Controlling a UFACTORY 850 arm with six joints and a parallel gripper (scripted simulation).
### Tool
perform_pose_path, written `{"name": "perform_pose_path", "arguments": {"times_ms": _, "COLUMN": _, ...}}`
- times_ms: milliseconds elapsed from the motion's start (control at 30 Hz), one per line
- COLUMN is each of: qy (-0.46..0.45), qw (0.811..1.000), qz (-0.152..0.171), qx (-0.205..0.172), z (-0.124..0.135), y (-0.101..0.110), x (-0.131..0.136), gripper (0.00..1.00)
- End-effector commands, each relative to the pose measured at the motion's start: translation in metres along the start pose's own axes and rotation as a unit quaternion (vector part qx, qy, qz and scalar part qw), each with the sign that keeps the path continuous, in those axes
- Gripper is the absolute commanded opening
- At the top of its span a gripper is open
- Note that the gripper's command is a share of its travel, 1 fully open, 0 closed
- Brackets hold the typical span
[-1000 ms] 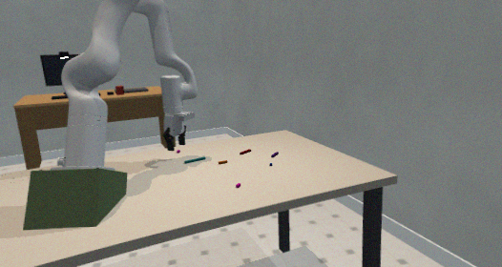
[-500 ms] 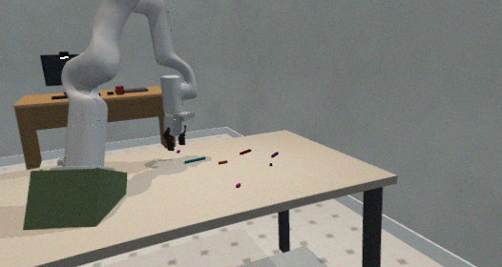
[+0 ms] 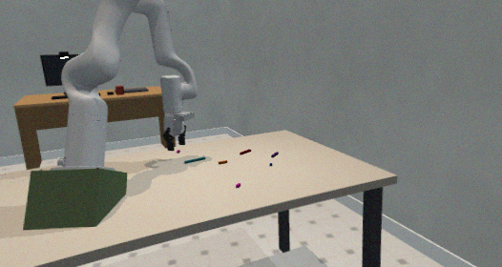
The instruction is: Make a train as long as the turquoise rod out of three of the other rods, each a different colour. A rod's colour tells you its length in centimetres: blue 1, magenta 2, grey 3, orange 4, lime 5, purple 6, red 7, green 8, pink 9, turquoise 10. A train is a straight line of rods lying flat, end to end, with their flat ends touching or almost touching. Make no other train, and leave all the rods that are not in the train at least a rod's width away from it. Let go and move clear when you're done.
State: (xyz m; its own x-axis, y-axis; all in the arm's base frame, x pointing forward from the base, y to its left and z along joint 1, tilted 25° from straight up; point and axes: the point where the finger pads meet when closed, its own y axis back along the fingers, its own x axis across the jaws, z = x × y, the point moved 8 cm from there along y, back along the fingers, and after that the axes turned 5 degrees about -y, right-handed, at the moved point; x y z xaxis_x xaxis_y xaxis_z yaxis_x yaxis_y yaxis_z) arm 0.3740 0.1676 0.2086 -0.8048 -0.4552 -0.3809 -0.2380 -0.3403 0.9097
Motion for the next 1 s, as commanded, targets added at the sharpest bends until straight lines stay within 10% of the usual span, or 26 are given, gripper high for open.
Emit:
{"name": "perform_pose_path", "arguments": {"times_ms": 0, "qy": 0.000, "qw": 1.000, "qz": -0.001, "qx": 0.000, "z": 0.000, "y": 0.000, "x": -0.001, "gripper": 1.00}}
{"name": "perform_pose_path", "arguments": {"times_ms": 967, "qy": -0.040, "qw": 0.999, "qz": -0.001, "qx": 0.000, "z": -0.011, "y": 0.000, "x": -0.003, "gripper": 1.00}}
